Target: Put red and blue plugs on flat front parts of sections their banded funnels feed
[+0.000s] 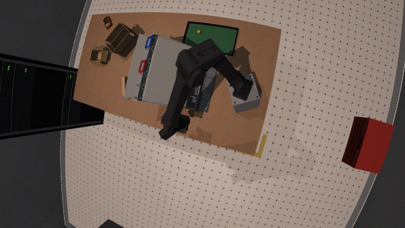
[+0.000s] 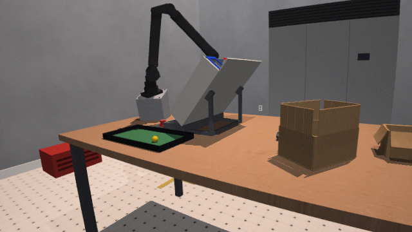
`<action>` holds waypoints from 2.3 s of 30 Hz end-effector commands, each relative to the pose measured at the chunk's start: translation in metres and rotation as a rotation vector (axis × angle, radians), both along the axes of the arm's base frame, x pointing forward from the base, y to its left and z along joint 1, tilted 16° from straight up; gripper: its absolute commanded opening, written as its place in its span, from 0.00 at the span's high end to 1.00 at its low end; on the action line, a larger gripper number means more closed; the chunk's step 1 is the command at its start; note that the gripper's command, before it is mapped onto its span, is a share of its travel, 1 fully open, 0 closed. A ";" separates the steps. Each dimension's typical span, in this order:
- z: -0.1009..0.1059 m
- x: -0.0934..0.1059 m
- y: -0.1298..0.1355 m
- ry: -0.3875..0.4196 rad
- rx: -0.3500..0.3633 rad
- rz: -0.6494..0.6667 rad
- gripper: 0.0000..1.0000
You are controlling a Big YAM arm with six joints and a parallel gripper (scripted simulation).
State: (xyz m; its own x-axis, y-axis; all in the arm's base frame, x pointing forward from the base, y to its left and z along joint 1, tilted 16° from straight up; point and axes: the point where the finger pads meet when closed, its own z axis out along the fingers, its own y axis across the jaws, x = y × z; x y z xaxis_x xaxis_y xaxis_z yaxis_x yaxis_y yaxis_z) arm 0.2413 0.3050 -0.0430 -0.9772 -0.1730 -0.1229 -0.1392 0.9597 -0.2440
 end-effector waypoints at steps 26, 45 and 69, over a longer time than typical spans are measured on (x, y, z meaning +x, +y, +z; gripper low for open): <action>-0.021 -0.036 0.009 -0.034 0.062 -0.015 1.00; -0.016 -0.038 -0.059 -0.015 0.024 0.000 1.00; 0.020 -0.022 -0.219 0.003 0.006 0.001 1.00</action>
